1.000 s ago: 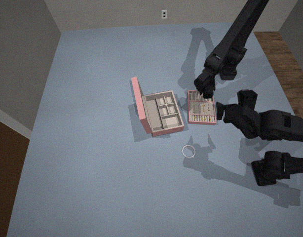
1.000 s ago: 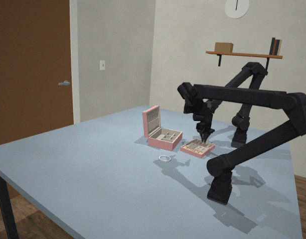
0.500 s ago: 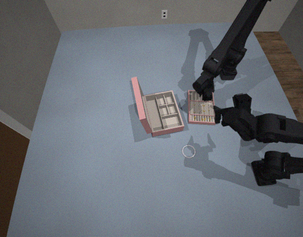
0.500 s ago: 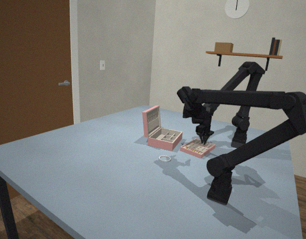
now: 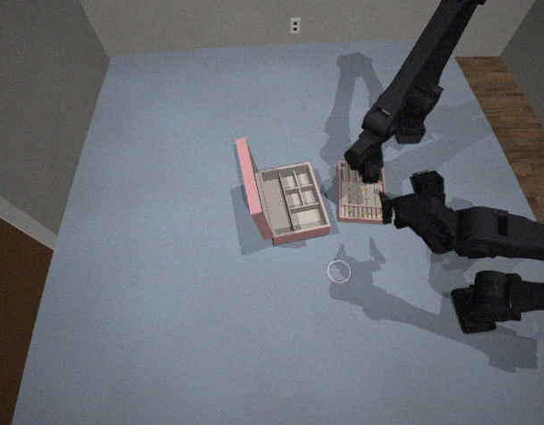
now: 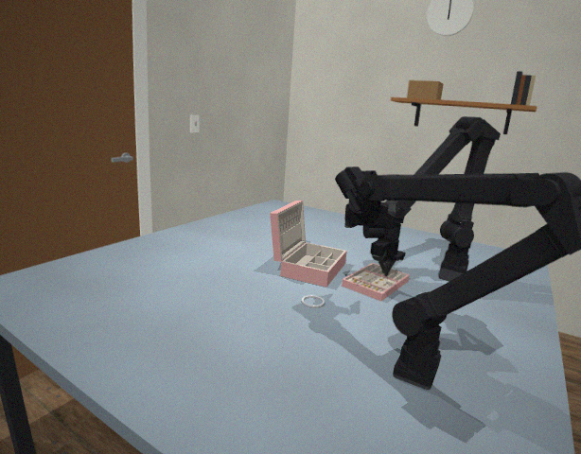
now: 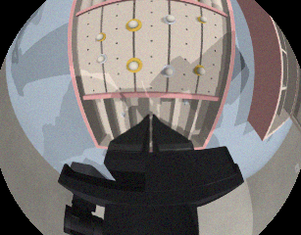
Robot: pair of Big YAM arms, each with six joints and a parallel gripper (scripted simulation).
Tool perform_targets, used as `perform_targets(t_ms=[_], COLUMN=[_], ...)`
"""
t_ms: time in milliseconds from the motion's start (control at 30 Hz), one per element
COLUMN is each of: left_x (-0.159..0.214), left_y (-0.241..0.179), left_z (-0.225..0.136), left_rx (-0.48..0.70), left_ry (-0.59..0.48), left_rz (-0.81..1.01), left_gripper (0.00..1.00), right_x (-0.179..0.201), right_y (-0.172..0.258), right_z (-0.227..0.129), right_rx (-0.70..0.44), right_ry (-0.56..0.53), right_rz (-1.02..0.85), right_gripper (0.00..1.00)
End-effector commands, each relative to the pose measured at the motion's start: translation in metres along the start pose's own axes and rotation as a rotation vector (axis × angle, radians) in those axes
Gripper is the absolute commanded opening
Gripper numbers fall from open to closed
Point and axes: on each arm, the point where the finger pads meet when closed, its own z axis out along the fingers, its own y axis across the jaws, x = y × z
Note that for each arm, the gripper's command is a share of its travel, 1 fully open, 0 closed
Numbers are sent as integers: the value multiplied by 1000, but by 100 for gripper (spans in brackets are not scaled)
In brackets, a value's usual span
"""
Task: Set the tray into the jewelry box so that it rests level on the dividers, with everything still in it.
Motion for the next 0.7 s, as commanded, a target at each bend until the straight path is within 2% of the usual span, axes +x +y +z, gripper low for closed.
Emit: perform_targets(t_ms=[0,167,667], left_x=[-21,-21,-22], left_y=[7,7,7], left_z=[-4,-4,-4], left_rx=[-26,-26,-25], left_ry=[-41,-41,-41], left_rz=[12,12,12], left_gripper=[100,100,100], right_x=[-6,-4,-15], right_y=[-8,-7,-13], right_z=[-4,-3,-52], right_rx=[18,15,36], right_ry=[-30,-25,-50], right_rz=[2,2,0], right_gripper=[0,0,0])
